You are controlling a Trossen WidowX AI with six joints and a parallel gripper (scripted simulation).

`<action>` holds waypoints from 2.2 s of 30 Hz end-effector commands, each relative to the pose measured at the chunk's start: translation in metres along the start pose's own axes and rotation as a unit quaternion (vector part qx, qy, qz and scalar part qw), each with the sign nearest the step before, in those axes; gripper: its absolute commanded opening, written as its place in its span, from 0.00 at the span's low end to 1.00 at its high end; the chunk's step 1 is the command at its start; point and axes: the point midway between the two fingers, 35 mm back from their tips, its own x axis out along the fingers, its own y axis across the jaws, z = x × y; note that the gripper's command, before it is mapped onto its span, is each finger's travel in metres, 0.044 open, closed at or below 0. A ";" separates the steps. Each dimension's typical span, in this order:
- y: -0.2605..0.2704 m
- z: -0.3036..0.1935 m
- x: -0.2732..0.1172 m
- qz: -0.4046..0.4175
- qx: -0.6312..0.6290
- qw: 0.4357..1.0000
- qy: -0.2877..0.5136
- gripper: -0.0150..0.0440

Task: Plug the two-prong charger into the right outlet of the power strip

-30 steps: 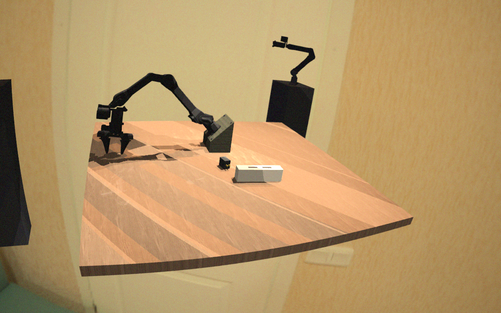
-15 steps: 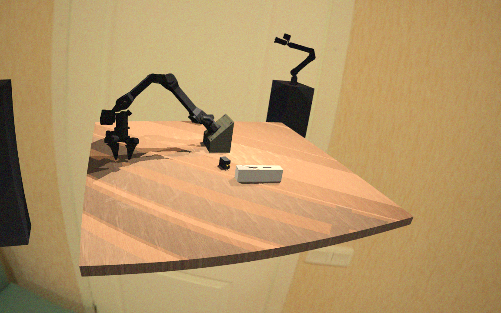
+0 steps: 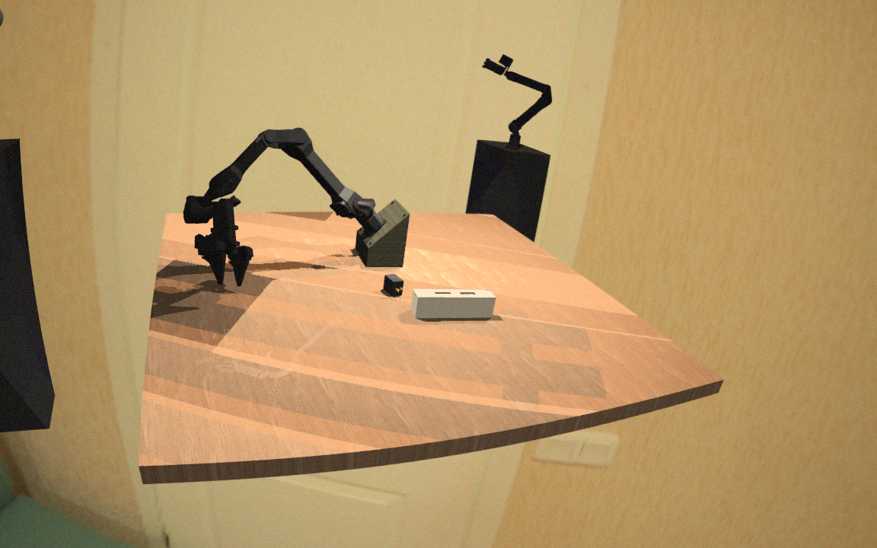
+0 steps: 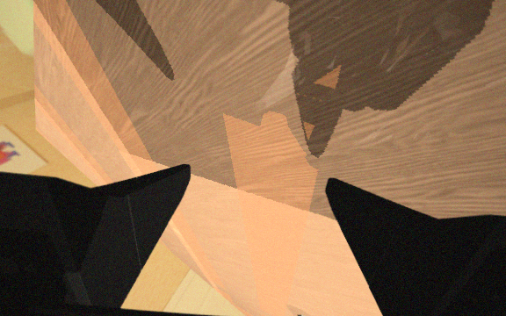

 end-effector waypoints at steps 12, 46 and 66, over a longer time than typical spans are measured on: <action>-0.014 -0.077 0.042 -0.070 -0.104 0.990 0.062 1.00; -0.072 -0.239 0.071 -0.193 -0.388 0.885 0.168 1.00; -0.126 -0.313 0.057 -0.243 -0.549 0.774 0.202 1.00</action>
